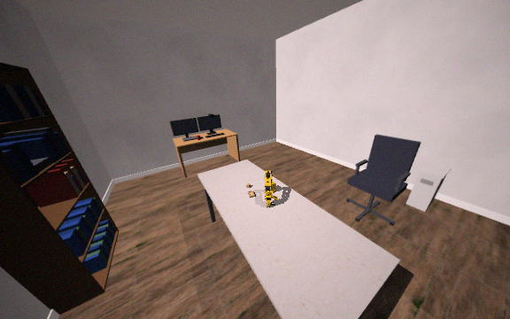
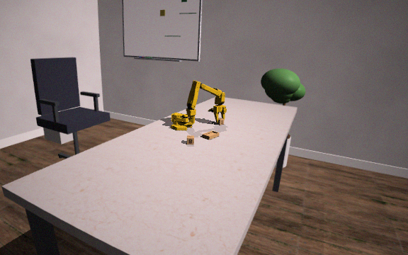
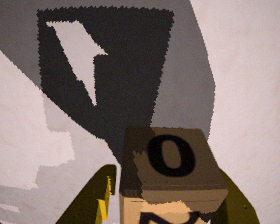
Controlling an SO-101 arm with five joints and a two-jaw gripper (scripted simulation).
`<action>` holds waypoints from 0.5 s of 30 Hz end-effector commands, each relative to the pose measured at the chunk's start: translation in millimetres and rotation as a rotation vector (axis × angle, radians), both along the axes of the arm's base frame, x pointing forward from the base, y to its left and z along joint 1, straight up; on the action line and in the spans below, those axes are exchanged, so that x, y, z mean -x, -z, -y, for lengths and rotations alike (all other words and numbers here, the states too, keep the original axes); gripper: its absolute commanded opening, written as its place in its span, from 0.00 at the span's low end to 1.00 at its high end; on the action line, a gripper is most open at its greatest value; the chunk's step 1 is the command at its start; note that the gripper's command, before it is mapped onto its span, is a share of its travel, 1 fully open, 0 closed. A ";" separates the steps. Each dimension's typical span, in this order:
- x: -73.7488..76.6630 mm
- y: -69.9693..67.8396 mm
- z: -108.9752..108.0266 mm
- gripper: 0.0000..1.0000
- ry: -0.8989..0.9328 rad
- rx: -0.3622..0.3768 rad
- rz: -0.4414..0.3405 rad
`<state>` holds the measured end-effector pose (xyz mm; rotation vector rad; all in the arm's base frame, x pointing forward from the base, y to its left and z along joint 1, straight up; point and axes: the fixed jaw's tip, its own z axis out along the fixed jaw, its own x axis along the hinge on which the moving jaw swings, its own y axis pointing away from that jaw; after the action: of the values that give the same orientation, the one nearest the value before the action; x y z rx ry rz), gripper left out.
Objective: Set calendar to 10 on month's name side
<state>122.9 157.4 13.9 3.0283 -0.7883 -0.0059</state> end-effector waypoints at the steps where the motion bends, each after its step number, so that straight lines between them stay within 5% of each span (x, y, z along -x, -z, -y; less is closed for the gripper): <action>1: -3.4 -6.6 -7.0 0.21 -0.013 -0.032 0.022; 15: -4.4 -6.6 -8.9 0.17 -0.013 -0.032 0.022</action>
<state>124.0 159.3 14.1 3.0274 -0.7859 -0.0067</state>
